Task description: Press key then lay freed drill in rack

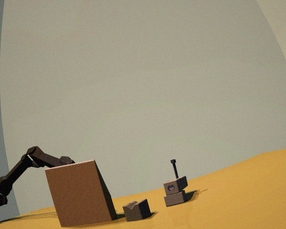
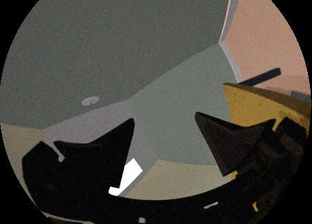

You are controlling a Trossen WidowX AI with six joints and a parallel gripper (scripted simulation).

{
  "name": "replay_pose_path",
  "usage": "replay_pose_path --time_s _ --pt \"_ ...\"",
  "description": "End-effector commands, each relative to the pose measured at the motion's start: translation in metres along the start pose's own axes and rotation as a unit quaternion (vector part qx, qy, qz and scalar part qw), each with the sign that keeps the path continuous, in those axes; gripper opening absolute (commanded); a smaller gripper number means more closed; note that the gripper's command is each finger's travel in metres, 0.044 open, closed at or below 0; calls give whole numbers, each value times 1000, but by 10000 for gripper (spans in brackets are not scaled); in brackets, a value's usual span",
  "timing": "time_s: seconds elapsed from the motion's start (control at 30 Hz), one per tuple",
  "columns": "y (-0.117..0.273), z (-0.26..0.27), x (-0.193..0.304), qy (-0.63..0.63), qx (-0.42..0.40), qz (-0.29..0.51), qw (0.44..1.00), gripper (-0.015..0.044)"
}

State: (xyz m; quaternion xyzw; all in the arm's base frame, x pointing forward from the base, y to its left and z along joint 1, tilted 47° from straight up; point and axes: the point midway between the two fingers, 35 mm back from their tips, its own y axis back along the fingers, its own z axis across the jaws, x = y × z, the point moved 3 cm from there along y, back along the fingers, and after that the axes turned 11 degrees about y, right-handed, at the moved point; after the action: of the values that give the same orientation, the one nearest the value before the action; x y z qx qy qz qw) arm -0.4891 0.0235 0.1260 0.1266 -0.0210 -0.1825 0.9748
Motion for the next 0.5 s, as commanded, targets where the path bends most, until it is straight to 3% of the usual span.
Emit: replay_pose_path --time_s 0.0,0.3,0.47 --pt "0 0 0 0 0 0 1000 374" --pt "5 -1 -2 0 0 -5 1000 138" --pt "49 -9 -13 -8 4 -53 999 6"
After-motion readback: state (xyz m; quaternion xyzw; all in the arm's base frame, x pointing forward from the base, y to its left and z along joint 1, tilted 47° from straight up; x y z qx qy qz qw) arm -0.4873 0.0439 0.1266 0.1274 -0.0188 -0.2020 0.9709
